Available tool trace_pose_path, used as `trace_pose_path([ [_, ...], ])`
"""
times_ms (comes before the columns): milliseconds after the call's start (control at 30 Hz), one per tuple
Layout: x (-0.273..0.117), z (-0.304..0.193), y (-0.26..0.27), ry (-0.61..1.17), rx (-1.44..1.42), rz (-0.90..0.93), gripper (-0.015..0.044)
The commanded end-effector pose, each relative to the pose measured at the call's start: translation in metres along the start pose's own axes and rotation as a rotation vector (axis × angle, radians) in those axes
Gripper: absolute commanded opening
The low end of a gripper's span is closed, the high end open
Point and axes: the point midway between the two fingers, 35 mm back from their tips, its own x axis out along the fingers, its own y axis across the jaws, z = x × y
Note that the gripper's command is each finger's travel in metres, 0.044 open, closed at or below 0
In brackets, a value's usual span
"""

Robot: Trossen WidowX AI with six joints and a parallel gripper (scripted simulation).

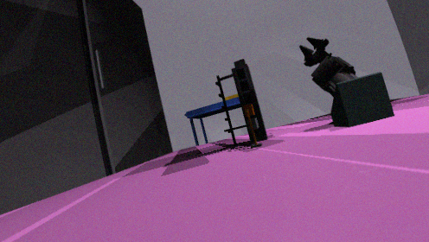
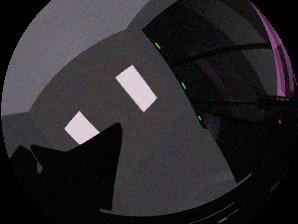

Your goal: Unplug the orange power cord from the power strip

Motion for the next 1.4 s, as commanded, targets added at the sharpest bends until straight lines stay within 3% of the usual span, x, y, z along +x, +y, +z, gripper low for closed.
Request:
trace_pose_path([
  [0, 0.001, 0.0, -0.001, 0.001, -0.002, -0.004, 0.0374],
  [100, 0.023, -0.001, -0.01, 0.018, -0.04, -0.064, 0.0295],
  [267, 0.094, -0.01, -0.055, 0.102, -0.187, -0.283, 0.0164],
  [600, 0.187, -0.032, -0.154, 0.303, -0.496, -0.64, 0.016],
  [967, 0.236, -0.067, -0.291, 0.702, -0.848, -0.989, 0.016],
  [1167, 0.232, -0.099, -0.383, 1.116, -1.028, -1.148, 0.016],
  [1367, 0.202, -0.135, -0.465, 1.612, -1.142, -1.207, 0.016],
])
